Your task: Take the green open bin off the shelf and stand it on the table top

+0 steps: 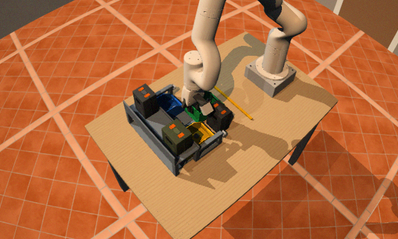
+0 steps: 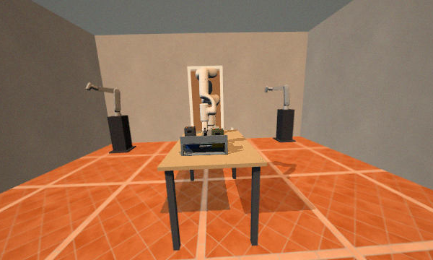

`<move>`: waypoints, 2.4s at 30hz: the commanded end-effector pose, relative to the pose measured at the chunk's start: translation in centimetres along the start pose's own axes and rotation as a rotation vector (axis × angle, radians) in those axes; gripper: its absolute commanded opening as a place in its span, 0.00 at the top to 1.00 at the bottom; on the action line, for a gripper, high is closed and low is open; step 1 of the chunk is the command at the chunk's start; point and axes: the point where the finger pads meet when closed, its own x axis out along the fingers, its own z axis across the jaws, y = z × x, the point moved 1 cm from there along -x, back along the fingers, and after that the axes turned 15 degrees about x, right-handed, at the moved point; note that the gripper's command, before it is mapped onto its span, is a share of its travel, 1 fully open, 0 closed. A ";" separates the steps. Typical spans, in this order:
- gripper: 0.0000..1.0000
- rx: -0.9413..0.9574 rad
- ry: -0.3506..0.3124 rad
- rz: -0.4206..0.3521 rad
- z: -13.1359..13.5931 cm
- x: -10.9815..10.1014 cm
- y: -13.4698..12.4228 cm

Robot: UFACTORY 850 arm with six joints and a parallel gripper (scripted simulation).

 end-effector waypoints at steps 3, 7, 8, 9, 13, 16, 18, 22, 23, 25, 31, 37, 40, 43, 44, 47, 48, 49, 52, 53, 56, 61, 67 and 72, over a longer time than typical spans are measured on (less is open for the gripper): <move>0.67 0.000 -0.002 0.000 0.1 -0.1 0.0; 1.00 0.000 -0.002 0.000 0.1 -0.1 0.0; 1.00 0.000 -0.002 0.000 0.1 -0.1 0.0; 1.00 0.000 -0.002 0.000 0.1 -0.1 0.0; 1.00 0.000 -0.002 0.000 0.1 -0.1 0.0; 1.00 0.000 -0.002 0.000 0.1 -0.1 0.0; 1.00 0.000 -0.002 0.000 0.1 -0.1 0.0; 1.00 0.000 -0.002 0.000 0.1 -0.1 0.0; 1.00 0.000 -0.002 0.000 0.1 -0.1 0.0; 1.00 0.000 -0.002 0.000 0.1 -0.1 0.0; 1.00 0.000 -0.002 0.000 0.1 -0.1 0.0; 1.00 0.000 -0.002 0.000 0.1 -0.1 0.0; 1.00 0.000 -0.002 0.000 0.1 -0.1 0.0; 1.00 0.000 -0.002 0.000 0.1 -0.1 0.0; 1.00 0.000 -0.002 0.000 0.1 -0.1 0.0; 1.00 0.000 -0.002 0.000 0.1 -0.1 0.0; 1.00 0.000 -0.002 0.000 0.1 -0.1 0.0; 1.00 0.000 -0.002 0.000 0.1 -0.1 0.0; 1.00 0.000 -0.002 0.000 0.1 -0.1 0.0; 1.00 0.000 -0.002 0.000 0.1 -0.1 0.0; 1.00 0.000 -0.002 0.000 0.1 -0.1 0.0; 1.00 0.000 -0.002 0.000 0.1 -0.1 0.0; 1.00 0.000 -0.002 0.000 0.1 -0.1 0.0; 1.00 0.000 -0.002 0.000 0.1 -0.1 0.0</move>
